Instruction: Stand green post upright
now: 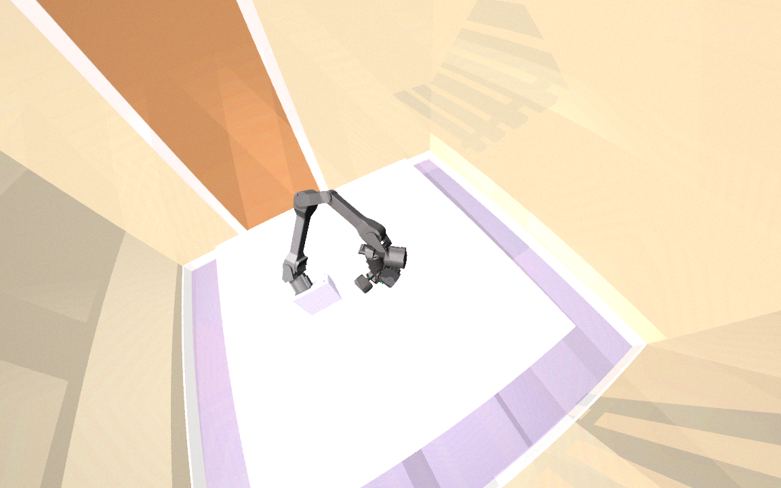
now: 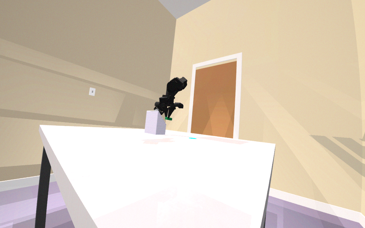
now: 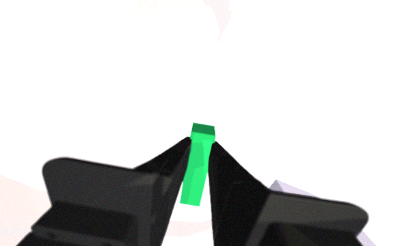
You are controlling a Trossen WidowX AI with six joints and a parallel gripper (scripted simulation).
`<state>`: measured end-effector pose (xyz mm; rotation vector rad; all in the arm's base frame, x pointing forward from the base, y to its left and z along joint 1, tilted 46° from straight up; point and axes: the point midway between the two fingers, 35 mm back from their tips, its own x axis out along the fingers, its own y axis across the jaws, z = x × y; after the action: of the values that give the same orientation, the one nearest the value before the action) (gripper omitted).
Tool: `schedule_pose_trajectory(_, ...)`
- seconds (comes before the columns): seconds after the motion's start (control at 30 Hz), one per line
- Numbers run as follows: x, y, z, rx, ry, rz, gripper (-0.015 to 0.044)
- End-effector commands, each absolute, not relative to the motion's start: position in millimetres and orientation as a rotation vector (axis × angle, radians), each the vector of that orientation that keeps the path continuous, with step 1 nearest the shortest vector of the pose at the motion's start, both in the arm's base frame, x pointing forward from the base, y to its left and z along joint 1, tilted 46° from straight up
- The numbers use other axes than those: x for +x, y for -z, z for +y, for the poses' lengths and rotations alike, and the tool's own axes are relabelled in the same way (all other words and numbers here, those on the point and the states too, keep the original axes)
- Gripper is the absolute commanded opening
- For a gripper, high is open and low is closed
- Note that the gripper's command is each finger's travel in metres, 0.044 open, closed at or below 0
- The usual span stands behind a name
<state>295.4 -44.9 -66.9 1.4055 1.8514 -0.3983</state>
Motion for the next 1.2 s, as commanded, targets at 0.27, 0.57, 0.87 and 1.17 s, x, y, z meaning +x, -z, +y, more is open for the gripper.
schedule_pose_trajectory(0.27, 310, 40, -28, 1.315, 0.299, 1.824, 0.0023)
schedule_pose_trajectory(0.57, 317, 24, -14, 1.258, 0.236, 1.813, 0.0023)
schedule_pose_trajectory(0.87, 324, 7, 1, 1.198, 0.16, 1.8, 0.0023)
schedule_pose_trajectory(1.17, 328, -9, 16, 1.142, 0.079, 1.787, 0.0023)
